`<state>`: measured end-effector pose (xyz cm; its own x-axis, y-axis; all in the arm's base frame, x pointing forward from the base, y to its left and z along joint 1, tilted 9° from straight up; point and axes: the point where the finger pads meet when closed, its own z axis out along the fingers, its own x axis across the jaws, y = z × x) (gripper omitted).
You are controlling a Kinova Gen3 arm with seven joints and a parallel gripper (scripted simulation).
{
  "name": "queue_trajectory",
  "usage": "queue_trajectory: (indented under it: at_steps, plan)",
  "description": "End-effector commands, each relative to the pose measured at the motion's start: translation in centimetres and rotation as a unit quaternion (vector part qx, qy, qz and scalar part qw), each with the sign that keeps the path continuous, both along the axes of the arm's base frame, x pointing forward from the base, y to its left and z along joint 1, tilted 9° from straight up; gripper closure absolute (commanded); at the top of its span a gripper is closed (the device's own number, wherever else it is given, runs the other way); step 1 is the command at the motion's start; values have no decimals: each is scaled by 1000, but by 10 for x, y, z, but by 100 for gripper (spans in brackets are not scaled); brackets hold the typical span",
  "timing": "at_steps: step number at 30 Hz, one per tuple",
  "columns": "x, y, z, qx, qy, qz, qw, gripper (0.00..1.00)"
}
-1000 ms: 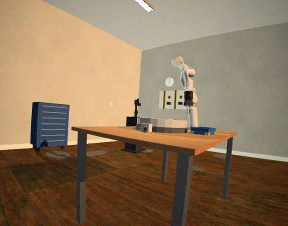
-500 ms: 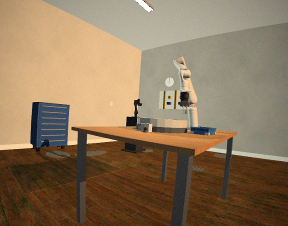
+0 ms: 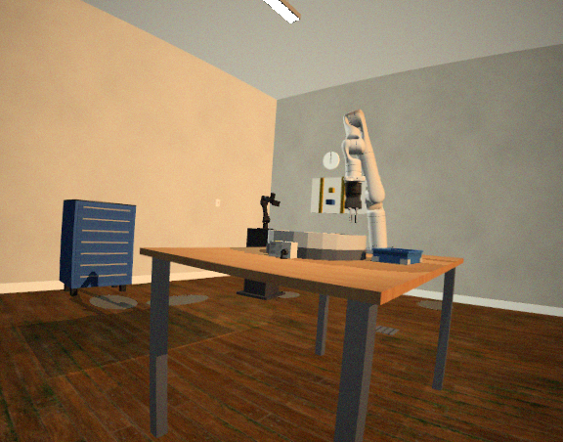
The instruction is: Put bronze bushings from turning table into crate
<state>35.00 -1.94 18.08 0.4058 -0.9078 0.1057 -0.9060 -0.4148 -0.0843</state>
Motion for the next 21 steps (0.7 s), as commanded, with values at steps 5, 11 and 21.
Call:
queue_trajectory:
  at_steps: [5,11,21]
  plan:
    - [-11,-40,2,-16,0,-13,1000,55]
    - [-11,-40,2,-16,0,-13,1000,55]
    - [-33,-92,-1,-15,0,-12,1000,55]
